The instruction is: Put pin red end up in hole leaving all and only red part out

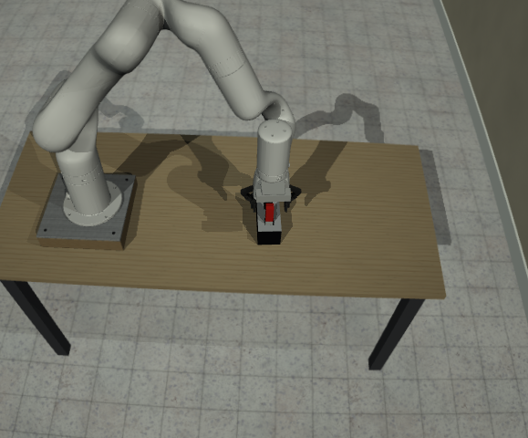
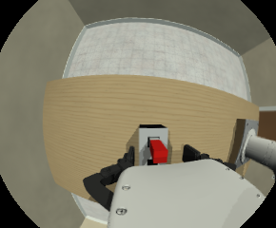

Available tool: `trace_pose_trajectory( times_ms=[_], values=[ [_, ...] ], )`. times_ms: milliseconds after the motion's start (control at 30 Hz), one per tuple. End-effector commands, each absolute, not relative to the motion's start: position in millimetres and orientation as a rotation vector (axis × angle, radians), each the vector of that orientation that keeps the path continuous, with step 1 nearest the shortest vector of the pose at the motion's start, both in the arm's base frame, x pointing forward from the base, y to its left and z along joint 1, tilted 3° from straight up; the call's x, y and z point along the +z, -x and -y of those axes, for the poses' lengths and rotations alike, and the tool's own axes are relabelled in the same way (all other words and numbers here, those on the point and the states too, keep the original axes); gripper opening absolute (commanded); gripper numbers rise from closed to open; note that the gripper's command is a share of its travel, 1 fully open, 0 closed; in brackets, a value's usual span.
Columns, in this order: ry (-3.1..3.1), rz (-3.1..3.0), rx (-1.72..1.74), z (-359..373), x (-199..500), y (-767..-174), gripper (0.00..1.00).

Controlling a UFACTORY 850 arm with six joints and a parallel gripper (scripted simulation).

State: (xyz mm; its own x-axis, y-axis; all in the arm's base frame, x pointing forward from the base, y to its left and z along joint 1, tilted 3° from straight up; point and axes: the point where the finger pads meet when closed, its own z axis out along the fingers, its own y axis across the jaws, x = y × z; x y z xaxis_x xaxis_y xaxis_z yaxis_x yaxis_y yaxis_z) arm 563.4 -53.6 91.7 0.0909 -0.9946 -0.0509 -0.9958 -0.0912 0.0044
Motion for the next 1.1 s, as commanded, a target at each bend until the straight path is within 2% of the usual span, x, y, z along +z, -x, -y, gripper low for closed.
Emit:
trace_pose_trajectory(
  times_ms=[0,1067],
  values=[
    [2.296,-2.096,0.060,53.8,92.9,-564.4,1.00],
    [2.296,-2.096,0.061,55.1,119.5,-565.5,1.00]
  ],
)
